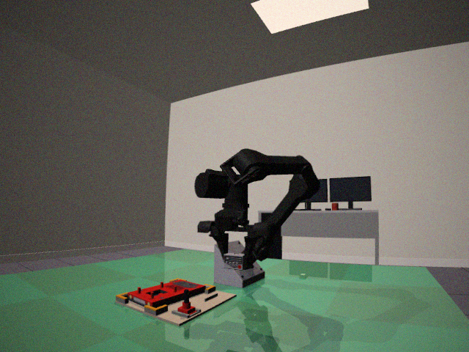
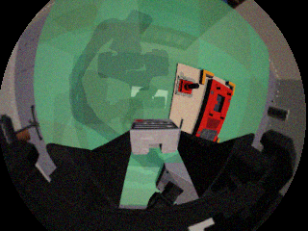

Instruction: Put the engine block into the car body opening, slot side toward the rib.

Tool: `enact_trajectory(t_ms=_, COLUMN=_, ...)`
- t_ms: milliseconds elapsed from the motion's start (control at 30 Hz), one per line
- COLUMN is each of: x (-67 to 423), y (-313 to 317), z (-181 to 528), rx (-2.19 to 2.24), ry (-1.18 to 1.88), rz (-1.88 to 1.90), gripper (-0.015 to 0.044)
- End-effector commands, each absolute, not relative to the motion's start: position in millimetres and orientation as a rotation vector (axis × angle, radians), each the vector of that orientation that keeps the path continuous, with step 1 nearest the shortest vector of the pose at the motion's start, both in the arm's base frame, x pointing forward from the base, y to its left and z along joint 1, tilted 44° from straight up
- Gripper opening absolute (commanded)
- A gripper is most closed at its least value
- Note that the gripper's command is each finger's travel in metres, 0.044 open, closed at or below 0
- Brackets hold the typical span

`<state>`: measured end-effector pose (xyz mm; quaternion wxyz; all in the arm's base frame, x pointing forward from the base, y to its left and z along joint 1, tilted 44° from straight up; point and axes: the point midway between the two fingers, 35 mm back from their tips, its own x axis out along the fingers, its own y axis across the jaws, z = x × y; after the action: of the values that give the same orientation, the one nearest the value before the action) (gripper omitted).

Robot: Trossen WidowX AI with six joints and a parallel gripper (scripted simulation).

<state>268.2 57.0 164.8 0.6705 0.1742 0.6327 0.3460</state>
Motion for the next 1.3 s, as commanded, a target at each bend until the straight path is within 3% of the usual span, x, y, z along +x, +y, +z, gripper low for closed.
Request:
enact_trajectory(t_ms=0, x=268.2, y=57.6, z=164.6, rx=0.499, ry=1.482, rz=0.684, gripper=0.0000)
enact_trajectory(t_ms=1267, x=267.4, y=69.1, z=151.7, rx=1.334, ry=1.775, rz=-0.230, gripper=0.0000)
